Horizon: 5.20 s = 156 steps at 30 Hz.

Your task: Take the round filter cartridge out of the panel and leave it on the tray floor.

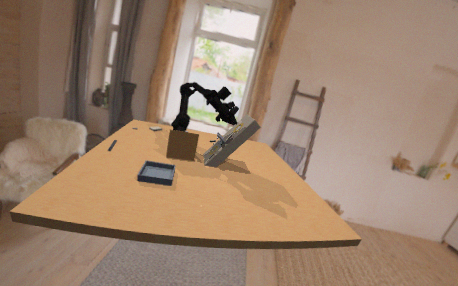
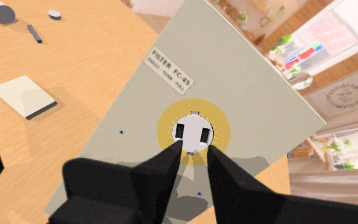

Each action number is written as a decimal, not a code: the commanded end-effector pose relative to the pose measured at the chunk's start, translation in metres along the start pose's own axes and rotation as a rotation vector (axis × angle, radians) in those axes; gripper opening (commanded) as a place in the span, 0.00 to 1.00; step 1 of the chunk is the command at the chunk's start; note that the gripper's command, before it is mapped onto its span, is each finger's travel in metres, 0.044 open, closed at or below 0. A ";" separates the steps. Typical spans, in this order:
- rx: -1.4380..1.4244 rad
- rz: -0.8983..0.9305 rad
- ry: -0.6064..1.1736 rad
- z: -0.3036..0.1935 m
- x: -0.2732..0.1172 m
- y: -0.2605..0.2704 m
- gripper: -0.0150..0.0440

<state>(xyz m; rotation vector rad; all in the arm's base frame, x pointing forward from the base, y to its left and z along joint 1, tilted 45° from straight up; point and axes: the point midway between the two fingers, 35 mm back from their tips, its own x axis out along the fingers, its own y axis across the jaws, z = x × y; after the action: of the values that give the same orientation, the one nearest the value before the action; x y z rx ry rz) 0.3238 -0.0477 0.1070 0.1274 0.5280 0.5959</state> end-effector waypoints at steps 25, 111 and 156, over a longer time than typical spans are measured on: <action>0.011 -0.001 -0.003 -0.003 0.023 0.002 0.44; -0.601 -0.002 -0.004 -0.001 0.042 0.002 0.25; -1.714 0.008 0.010 -0.004 0.011 -0.003 0.25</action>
<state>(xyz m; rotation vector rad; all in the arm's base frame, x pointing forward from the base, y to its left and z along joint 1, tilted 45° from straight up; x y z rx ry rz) 0.3396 -0.0302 0.0944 -1.4906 -0.1329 0.8953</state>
